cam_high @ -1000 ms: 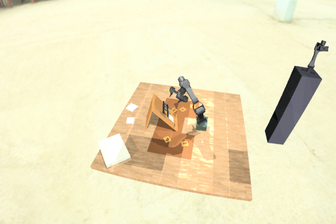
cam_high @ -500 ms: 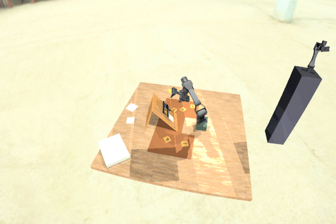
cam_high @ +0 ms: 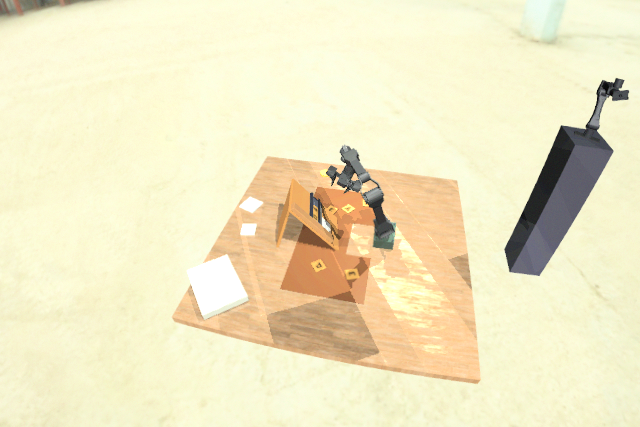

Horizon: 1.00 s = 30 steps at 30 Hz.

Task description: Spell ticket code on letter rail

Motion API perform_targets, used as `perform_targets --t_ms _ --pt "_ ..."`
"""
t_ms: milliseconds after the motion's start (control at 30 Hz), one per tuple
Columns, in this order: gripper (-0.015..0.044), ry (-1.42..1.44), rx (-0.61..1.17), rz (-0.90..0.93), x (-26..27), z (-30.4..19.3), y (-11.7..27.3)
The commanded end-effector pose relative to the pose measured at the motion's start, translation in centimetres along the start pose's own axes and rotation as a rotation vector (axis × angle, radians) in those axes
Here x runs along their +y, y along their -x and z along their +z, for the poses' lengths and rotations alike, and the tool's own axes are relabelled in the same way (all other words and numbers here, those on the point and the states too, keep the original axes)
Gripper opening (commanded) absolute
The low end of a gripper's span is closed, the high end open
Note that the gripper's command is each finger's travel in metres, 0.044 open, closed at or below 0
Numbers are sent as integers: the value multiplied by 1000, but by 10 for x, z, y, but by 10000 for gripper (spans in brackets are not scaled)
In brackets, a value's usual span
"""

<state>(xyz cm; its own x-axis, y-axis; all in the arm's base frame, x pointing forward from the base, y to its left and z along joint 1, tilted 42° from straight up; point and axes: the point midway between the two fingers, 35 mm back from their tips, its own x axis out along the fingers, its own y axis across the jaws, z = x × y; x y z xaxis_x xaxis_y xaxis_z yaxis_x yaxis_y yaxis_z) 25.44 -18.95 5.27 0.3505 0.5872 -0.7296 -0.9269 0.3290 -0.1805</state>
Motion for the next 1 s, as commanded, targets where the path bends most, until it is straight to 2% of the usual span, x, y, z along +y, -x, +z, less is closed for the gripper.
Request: perform_targets --t_ms 0,300,667,833,967 --pt "340 -169 20 135 21 -47 -49" --pt "340 -449 109 364 81 -119 -140" --pt "340 -456 112 370 80 -121 -146" --pt "340 -456 111 370 91 -121 -173" --pt "340 -456 111 370 91 -121 -175"
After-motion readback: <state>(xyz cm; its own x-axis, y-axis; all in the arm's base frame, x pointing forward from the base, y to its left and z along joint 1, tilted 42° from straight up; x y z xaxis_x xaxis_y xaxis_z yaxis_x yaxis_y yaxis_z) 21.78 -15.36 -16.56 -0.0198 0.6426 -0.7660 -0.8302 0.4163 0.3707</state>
